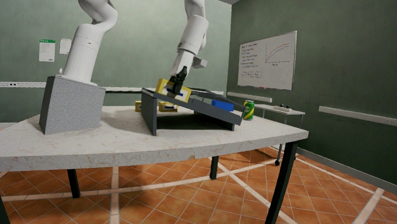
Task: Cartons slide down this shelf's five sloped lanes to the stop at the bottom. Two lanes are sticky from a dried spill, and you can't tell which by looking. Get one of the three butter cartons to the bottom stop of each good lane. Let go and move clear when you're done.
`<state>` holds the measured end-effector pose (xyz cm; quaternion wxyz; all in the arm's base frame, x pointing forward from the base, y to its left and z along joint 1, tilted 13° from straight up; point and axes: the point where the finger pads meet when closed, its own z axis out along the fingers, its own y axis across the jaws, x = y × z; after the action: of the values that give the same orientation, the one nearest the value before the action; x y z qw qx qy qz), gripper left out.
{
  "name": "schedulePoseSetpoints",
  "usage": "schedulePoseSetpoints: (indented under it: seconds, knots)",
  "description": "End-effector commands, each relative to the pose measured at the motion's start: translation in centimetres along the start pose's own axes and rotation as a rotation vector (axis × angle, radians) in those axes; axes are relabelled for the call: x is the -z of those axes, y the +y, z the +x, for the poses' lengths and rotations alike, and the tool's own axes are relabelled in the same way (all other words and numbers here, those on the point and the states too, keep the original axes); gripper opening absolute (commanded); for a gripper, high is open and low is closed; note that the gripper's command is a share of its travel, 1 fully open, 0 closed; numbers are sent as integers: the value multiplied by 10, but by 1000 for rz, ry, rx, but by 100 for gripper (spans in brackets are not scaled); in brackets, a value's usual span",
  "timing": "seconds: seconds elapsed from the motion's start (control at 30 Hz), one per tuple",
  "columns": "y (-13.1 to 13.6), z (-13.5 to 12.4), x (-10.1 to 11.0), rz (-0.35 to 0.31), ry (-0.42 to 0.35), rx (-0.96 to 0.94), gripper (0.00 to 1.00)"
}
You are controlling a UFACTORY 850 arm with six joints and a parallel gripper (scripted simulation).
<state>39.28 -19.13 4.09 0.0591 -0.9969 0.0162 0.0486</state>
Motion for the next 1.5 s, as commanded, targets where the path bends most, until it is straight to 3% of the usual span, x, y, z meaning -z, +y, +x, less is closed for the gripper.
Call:
schedulePoseSetpoints:
  seconds: [0.0,1.47]
  knots:
    - [0,1,1,-1,1,0,88]
    - [0,1,1,-1,1,0,92]
